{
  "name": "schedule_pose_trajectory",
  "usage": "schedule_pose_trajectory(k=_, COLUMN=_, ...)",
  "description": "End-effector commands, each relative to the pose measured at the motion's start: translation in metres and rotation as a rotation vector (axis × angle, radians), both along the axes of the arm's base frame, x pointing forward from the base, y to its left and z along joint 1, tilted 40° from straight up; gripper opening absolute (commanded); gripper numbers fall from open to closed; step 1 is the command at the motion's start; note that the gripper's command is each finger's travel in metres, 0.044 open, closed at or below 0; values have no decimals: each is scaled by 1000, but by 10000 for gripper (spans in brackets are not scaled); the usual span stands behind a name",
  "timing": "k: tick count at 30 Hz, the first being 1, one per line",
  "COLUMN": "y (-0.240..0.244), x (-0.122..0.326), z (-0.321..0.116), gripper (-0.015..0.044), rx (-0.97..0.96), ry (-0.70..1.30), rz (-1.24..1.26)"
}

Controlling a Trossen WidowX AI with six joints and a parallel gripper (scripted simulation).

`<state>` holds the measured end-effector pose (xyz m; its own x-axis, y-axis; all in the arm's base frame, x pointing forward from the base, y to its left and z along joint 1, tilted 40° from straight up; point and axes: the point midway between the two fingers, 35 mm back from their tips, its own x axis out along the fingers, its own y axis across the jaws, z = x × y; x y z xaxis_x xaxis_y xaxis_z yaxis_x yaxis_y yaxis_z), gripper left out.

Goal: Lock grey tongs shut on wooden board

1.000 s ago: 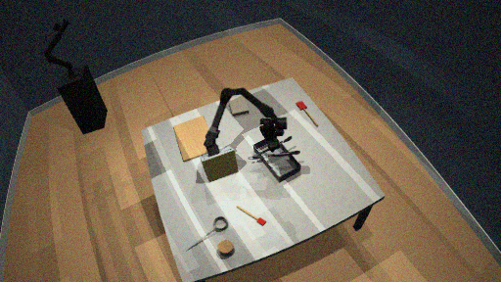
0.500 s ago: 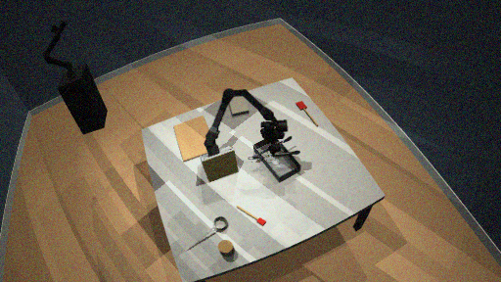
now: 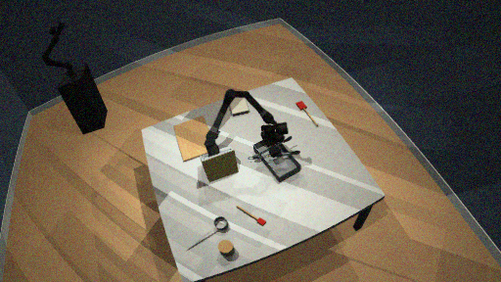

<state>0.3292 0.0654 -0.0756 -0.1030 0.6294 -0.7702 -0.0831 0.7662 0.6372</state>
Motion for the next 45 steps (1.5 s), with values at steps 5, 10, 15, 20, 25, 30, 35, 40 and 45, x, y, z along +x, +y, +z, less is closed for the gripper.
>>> schedule_pose_trajectory(k=5, y=9, x=-2, z=-9, gripper=440, rx=5, ry=4, rz=-6)
schedule_pose_trajectory(k=10, y=14, x=-4, z=-16, gripper=440, rx=6, ry=4, rz=-5)
schedule_pose_trajectory(k=15, y=19, x=-6, z=-22, gripper=440, rx=7, ry=4, rz=-5)
schedule_pose_trajectory(k=20, y=25, x=-8, z=-28, gripper=440, rx=8, ry=5, rz=-5)
schedule_pose_trajectory(k=25, y=30, x=-10, z=-33, gripper=440, rx=9, ry=5, rz=-5)
schedule_pose_trajectory(k=30, y=28, x=-9, z=-32, gripper=335, rx=5, ry=1, rz=1)
schedule_pose_trajectory(k=35, y=28, x=-9, z=-32, gripper=302, rx=5, ry=1, rz=1)
schedule_pose_trajectory(k=40, y=28, x=-9, z=-32, gripper=268, rx=5, ry=1, rz=1)
schedule_pose_trajectory(k=45, y=28, x=-9, z=-32, gripper=235, rx=5, ry=1, rz=1)
